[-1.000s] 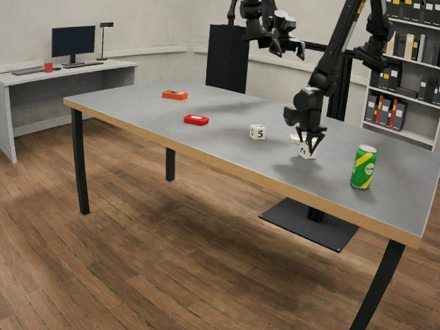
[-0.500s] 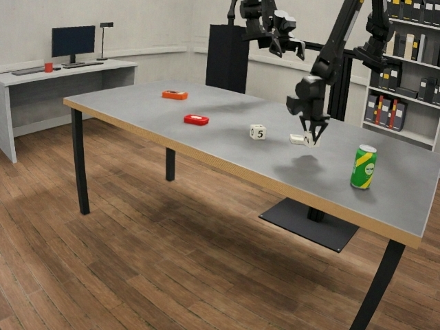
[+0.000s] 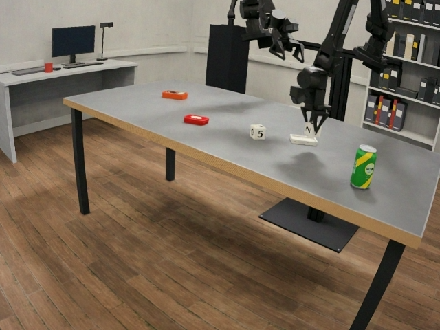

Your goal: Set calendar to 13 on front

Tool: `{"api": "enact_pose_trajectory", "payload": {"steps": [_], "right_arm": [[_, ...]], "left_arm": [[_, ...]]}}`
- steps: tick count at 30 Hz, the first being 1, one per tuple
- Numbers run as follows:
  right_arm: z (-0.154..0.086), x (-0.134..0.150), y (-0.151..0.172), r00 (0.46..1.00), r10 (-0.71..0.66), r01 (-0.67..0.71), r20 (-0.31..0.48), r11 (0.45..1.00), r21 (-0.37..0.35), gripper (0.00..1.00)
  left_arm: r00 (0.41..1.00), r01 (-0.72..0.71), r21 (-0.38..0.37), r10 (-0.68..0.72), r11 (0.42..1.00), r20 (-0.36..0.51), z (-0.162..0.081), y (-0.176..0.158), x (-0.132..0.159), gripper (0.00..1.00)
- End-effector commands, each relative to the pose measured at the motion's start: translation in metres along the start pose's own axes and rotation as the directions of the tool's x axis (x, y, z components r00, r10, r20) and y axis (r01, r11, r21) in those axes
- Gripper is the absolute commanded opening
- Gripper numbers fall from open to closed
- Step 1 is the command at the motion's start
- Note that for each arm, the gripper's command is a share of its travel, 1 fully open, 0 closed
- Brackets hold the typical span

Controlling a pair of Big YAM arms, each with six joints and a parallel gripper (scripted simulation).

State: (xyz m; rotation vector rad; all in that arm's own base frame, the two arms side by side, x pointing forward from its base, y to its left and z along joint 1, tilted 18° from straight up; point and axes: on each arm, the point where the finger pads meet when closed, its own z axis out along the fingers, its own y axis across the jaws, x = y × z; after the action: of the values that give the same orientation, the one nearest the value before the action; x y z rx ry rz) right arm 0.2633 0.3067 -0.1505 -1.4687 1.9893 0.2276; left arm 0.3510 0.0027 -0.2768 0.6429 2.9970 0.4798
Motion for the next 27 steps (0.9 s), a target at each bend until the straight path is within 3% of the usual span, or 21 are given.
{"api": "enact_pose_trajectory", "payload": {"steps": [1,5,13,17,22,27], "right_arm": [[0.0,-0.005,-0.018,0.987,-0.149,0.145,-0.052,0.986,-0.079,1.0],[-0.008,-0.003,-0.014,0.981,-0.187,0.174,-0.059,0.969,-0.177,1.0],[-0.013,0.002,-0.008,0.983,-0.171,0.147,-0.071,0.955,-0.257,1.0],[-0.011,-0.003,-0.011,0.984,-0.168,0.149,-0.058,0.958,-0.246,1.0],[-0.011,-0.003,-0.011,0.984,-0.167,0.148,-0.058,0.958,-0.246,1.0],[-0.011,-0.003,-0.011,0.984,-0.167,0.148,-0.058,0.958,-0.246,1.0]], "left_arm": [[1.0,-0.006,0.008,0.007,1.0,-0.027,0.009,-0.052,0.041,0.4],[0.999,-0.023,0.009,0.023,1.0,-0.03,0.008,-0.069,0.059,0.4],[0.996,-0.073,0.023,0.074,0.997,-0.055,0.009,-0.076,0.07,0.4],[0.977,-0.211,0.022,0.212,0.977,-0.037,0.009,-0.076,0.067,0.4],[0.903,-0.428,0.021,0.429,0.903,-0.024,0.007,-0.079,0.07,0.4],[0.89,-0.455,0.022,0.455,0.89,-0.024,0.008,-0.076,0.071,0.4]]}}
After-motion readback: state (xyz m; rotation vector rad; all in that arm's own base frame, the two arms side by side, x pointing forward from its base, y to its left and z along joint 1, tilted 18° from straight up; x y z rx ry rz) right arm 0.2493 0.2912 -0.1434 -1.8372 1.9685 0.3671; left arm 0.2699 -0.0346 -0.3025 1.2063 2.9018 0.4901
